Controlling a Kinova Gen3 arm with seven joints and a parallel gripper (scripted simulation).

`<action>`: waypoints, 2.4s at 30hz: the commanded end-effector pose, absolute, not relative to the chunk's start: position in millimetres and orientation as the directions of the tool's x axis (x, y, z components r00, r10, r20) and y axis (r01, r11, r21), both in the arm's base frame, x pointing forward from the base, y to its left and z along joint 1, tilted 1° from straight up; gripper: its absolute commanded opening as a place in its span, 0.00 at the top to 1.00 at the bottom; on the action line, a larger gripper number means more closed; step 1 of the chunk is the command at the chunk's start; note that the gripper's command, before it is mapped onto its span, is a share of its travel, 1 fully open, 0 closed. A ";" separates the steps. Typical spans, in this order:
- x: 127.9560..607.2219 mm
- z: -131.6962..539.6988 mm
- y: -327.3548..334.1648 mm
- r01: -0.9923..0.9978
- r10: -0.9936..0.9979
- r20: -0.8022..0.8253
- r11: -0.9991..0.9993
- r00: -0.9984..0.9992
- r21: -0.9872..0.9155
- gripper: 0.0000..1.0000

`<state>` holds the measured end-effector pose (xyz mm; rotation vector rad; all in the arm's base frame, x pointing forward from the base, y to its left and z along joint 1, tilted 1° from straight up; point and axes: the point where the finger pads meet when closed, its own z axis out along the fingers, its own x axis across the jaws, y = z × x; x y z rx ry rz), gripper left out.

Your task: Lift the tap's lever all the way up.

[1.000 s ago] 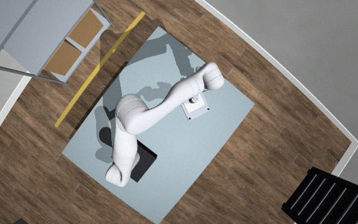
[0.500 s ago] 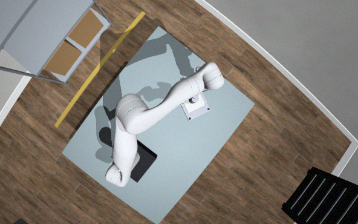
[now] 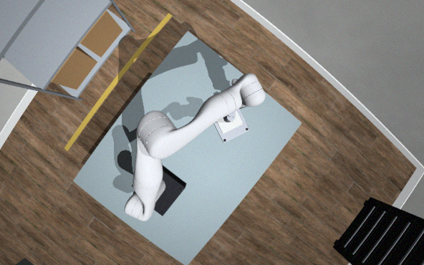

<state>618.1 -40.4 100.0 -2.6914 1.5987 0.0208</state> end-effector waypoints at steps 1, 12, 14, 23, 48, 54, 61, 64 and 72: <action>618.7 100.7 -40.5 -0.878 -0.878 -0.016 -0.478 0.478 -0.005 0.00; 618.7 93.5 -40.4 -0.878 -0.878 -0.016 -0.478 0.478 -0.005 0.00; 618.6 91.7 -40.3 -0.878 -0.878 -0.016 -0.478 0.478 -0.005 0.00; 618.6 84.8 -40.2 -0.878 -0.878 -0.016 -0.478 0.478 -0.005 0.00; 618.6 70.8 -40.0 -0.878 -0.878 -0.016 -0.478 0.478 -0.005 0.00; 618.6 70.7 -40.0 -0.878 -0.878 -0.016 -0.478 0.478 -0.005 0.00; 618.6 70.7 -40.0 -0.878 -0.878 -0.016 -0.478 0.478 -0.005 0.00; 618.6 70.7 -40.0 -0.878 -0.878 -0.016 -0.478 0.478 -0.005 0.00; 618.6 70.7 -40.0 -0.878 -0.878 -0.016 -0.478 0.478 -0.005 0.00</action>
